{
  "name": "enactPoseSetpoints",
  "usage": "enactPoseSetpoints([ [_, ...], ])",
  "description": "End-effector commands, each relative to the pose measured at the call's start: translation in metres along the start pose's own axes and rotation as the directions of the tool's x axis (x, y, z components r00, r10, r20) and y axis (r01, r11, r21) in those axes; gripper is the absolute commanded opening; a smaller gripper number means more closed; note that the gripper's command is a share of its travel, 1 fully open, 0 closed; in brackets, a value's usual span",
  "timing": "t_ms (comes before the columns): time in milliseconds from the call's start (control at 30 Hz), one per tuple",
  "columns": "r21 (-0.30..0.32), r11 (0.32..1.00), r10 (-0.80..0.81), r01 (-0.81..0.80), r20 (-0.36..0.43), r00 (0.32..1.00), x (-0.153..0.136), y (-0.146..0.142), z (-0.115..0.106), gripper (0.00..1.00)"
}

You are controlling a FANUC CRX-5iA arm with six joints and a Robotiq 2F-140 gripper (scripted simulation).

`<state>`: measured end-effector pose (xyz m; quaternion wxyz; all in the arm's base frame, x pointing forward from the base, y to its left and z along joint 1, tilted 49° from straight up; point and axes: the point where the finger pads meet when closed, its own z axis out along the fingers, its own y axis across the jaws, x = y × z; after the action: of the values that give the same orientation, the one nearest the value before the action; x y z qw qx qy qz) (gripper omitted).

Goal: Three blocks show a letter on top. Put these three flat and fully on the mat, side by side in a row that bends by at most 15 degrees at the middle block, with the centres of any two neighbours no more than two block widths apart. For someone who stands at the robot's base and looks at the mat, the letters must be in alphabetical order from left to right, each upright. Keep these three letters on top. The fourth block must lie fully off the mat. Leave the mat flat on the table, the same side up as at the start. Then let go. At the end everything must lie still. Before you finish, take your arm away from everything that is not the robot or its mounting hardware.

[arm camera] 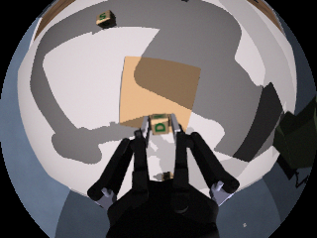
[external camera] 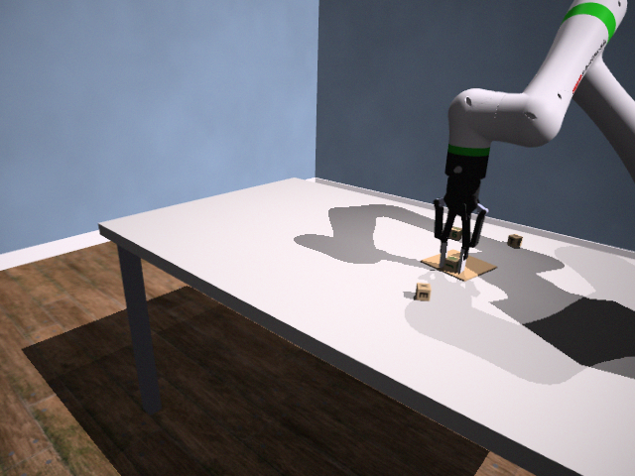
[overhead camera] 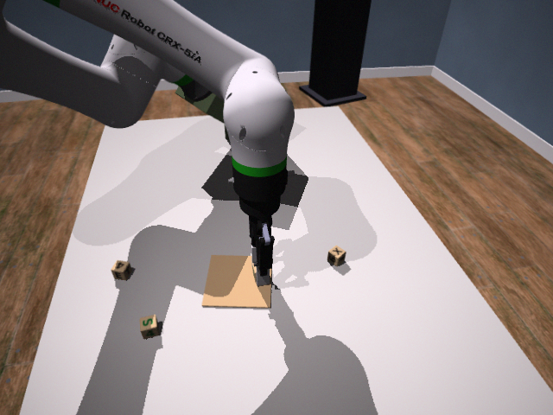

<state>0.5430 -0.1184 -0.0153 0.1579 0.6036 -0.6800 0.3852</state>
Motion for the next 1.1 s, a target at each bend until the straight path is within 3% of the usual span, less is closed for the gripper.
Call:
enactPoseSetpoints([
  [0, 0.0, 1.0, 0.0, 0.0, 0.0, 1.0, 0.0, 0.0, -0.001, 0.28],
  [333, 0.0, 1.0, 0.0, 0.0, 0.0, 1.0, 0.0, 0.0, -0.027, 0.28],
  [700, 0.0, 1.0, 0.0, 0.0, 0.0, 1.0, 0.0, 0.0, -0.081, 0.28],
  [1000, 0.0, 1.0, 0.0, 0.0, 0.0, 1.0, 0.0, 0.0, -0.09, 0.28],
  [1033, 0.0, 1.0, 0.0, 0.0, 0.0, 1.0, 0.0, 0.0, -0.09, 1.0],
  [1067, 0.0, 1.0, 0.0, 0.0, 0.0, 1.0, 0.0, 0.0, -0.09, 1.0],
])
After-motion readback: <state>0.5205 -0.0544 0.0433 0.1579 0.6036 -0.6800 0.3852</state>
